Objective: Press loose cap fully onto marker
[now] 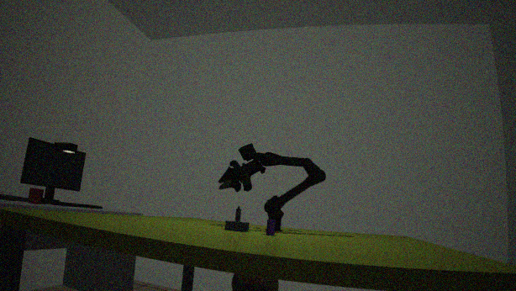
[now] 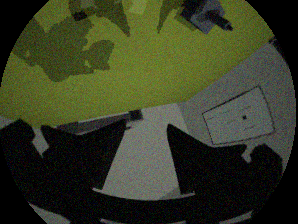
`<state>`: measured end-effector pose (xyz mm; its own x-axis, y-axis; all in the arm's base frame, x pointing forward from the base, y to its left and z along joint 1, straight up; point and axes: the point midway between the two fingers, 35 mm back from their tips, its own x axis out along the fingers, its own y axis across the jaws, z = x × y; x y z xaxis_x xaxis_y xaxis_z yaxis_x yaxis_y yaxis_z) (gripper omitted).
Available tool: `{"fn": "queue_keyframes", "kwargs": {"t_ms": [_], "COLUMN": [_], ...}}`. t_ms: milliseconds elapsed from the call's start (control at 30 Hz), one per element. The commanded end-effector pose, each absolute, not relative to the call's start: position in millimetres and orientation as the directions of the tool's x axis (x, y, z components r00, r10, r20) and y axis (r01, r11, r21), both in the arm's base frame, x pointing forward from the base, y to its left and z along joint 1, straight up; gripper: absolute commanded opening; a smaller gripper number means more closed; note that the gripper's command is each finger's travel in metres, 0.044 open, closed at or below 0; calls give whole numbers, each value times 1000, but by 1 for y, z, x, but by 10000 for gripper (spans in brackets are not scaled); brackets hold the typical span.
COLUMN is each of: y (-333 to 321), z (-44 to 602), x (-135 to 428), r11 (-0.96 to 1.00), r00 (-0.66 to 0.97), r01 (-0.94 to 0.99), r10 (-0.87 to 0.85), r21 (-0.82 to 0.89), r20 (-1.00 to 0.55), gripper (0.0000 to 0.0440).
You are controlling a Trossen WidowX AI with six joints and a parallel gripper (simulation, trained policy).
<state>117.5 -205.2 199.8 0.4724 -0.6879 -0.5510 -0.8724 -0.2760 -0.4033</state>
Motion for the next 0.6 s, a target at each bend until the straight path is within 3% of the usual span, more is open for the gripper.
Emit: {"fn": "queue_keyframes", "kwargs": {"t_ms": [0, 567], "y": [-205, -205], "z": [205, 215], "x": [122, 142], "r11": [-275, -278], "r00": [472, 470], "r01": [-875, -882], "r10": [-670, -580], "r21": [-399, -381], "r20": [-573, -665], "gripper": [272, 299]}}
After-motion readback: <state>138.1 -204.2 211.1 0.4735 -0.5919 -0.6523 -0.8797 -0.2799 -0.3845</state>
